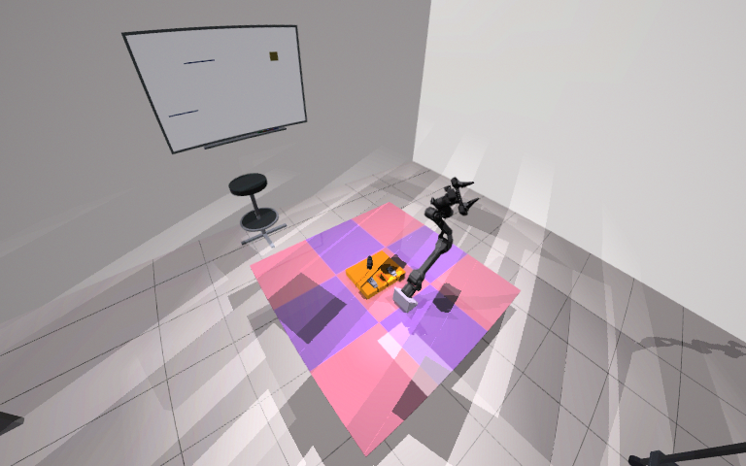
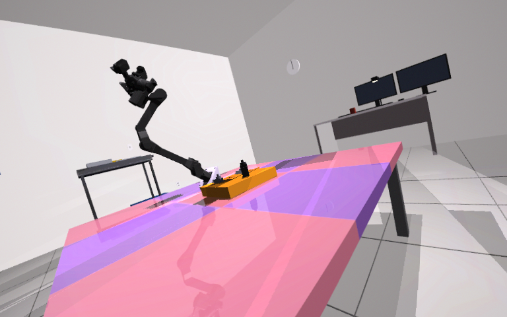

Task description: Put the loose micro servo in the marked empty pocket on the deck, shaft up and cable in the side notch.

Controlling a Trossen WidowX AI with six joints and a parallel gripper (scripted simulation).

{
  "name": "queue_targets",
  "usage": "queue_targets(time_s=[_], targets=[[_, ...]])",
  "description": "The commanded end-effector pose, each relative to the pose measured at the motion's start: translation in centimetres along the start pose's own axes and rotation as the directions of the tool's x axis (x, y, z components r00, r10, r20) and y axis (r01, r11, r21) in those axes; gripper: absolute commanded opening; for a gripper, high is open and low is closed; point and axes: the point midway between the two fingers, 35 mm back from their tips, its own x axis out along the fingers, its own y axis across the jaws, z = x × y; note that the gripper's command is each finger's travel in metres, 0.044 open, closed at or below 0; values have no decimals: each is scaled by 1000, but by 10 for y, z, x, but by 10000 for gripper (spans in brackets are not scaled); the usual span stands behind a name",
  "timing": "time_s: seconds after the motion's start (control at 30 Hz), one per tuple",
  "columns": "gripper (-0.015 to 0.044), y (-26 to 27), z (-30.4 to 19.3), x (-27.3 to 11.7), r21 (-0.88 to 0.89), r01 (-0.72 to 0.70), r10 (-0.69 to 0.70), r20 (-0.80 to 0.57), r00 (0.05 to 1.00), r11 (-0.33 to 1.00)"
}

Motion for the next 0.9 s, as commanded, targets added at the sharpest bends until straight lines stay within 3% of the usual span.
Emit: queue_targets(time_s=[0.0,0.57,0.87], targets=[[426,0,1,-1,3,-1,1,3,1000,1000],[440,25,40,-24,189,-124,99,134,986,974],[440,45,74,-46,393,-278,188,253,949,877]])
